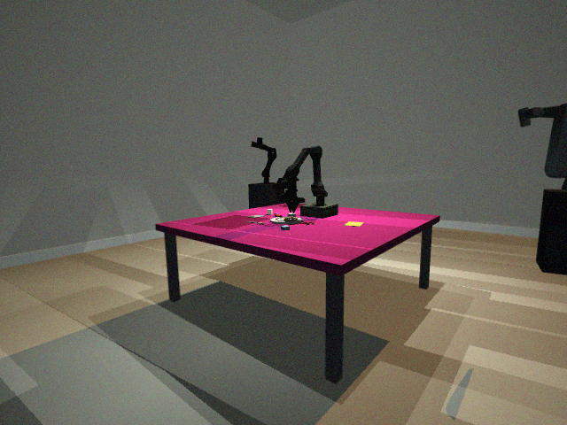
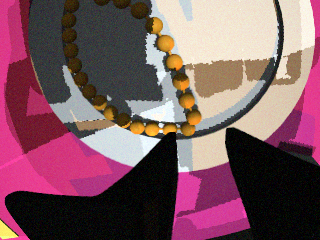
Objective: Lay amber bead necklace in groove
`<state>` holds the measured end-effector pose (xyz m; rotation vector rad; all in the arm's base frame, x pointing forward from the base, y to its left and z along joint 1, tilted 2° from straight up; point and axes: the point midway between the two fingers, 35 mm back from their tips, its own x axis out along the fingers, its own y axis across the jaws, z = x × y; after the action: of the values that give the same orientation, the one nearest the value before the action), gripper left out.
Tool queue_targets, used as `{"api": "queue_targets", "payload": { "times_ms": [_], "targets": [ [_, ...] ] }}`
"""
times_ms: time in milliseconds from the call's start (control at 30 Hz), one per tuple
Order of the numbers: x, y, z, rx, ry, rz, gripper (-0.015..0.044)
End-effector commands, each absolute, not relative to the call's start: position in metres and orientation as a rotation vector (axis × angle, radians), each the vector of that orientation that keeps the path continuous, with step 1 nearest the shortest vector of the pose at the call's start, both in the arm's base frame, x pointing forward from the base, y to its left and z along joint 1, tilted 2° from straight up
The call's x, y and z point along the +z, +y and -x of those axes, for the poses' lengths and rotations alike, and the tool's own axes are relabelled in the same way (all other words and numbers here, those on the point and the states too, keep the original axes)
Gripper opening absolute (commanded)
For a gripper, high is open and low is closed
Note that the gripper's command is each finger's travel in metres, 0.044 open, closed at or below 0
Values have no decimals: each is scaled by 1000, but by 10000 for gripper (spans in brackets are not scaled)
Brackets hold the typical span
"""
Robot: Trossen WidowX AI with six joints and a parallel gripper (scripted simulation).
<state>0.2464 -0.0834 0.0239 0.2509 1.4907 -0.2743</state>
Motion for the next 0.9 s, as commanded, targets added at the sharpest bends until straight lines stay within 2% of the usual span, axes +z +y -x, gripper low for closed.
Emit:
{"api": "queue_targets", "payload": {
  "times_ms": [0,667,800,867],
  "targets": [
    [20,-83,-247,-273,1490,-250,120],
    [-8,-83,-247,-264,1495,-246,120],
    [-6,-84,-247,-272,1496,-249,15],
    [-6,-84,-247,-272,1496,-249,0]
  ]
}}
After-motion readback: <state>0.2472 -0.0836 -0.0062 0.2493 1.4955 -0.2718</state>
